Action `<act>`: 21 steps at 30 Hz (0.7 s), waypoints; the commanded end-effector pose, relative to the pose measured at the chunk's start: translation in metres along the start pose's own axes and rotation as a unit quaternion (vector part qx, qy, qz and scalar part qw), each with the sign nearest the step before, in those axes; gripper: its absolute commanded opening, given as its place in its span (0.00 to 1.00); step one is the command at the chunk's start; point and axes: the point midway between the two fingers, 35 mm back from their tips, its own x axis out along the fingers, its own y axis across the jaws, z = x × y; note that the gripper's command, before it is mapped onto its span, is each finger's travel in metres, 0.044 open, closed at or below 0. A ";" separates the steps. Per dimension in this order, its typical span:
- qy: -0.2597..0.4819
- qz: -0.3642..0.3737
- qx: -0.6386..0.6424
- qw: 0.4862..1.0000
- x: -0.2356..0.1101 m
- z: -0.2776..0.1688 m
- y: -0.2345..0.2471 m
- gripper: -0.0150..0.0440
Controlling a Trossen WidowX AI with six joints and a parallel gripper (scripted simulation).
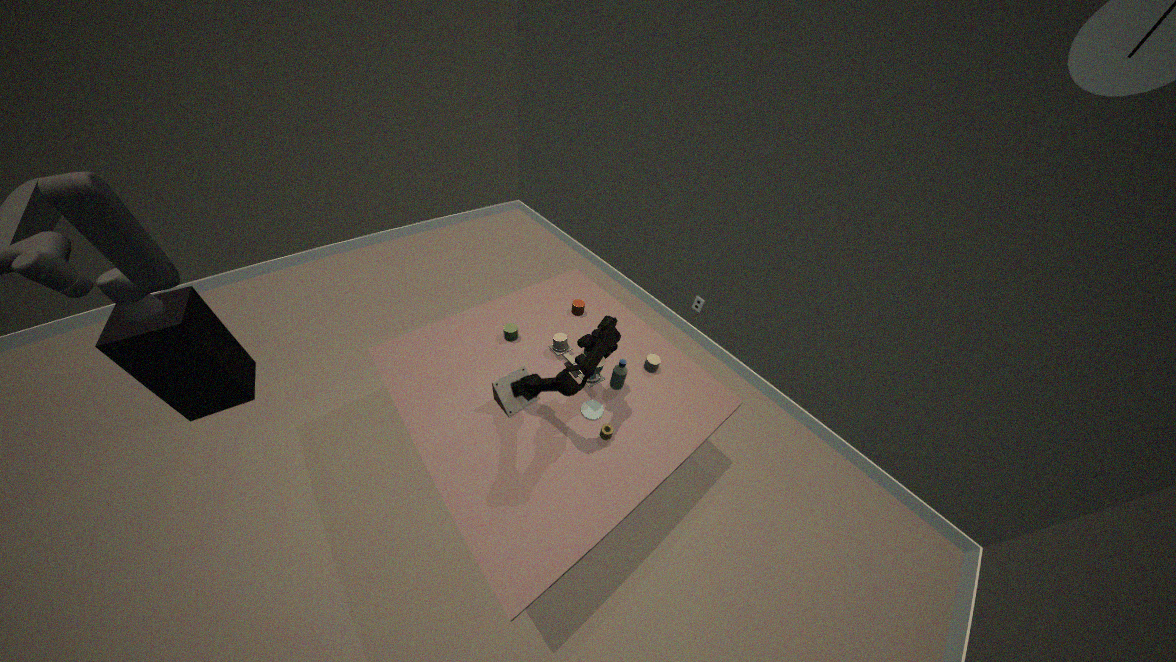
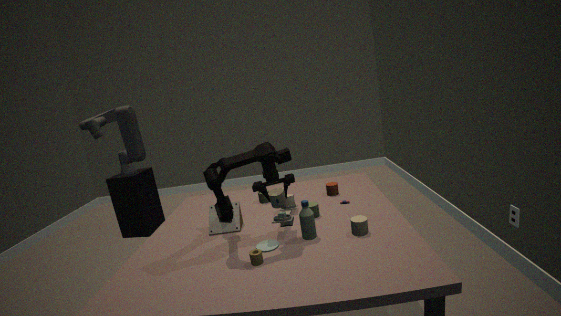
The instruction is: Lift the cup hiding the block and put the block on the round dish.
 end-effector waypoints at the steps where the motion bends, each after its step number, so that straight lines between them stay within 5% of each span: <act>1: 0.000 0.000 0.000 1.000 0.000 0.000 0.000 0.25; 21: -0.008 0.008 0.005 1.000 0.012 -0.023 0.012 0.25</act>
